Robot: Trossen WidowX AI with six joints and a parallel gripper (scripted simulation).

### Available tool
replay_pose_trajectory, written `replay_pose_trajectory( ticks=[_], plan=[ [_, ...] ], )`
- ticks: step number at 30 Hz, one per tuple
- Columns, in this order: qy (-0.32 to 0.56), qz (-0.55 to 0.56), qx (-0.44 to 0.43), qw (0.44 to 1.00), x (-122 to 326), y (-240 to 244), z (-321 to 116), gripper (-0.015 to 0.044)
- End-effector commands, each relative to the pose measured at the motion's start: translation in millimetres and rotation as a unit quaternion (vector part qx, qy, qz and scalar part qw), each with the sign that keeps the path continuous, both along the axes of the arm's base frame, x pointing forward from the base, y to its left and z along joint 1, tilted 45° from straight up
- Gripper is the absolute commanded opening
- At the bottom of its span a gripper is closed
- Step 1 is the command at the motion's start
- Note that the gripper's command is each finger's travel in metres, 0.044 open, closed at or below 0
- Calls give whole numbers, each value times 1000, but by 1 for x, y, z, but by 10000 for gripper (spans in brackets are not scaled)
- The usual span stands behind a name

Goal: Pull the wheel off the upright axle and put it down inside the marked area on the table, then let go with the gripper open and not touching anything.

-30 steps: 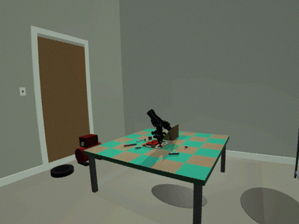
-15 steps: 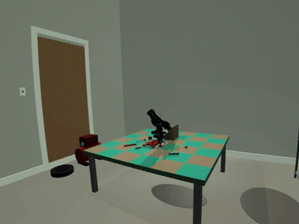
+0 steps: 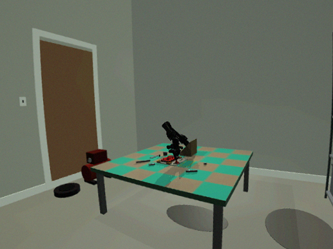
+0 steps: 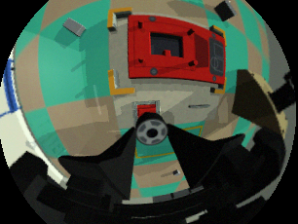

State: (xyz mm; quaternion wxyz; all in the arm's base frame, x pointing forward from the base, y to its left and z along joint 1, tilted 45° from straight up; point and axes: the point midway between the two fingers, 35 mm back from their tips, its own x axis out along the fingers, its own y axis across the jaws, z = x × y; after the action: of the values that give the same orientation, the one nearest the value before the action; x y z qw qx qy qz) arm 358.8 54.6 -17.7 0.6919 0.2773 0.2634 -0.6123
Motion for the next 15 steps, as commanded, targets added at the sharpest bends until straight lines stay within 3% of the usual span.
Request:
replay_pose_trajectory(
  ticks=[1,15],
  plan=[
    [-2,2,3,1000,0,5,3,0],
    [-3,3,3,1000,-1,8,6,0]
  ],
)
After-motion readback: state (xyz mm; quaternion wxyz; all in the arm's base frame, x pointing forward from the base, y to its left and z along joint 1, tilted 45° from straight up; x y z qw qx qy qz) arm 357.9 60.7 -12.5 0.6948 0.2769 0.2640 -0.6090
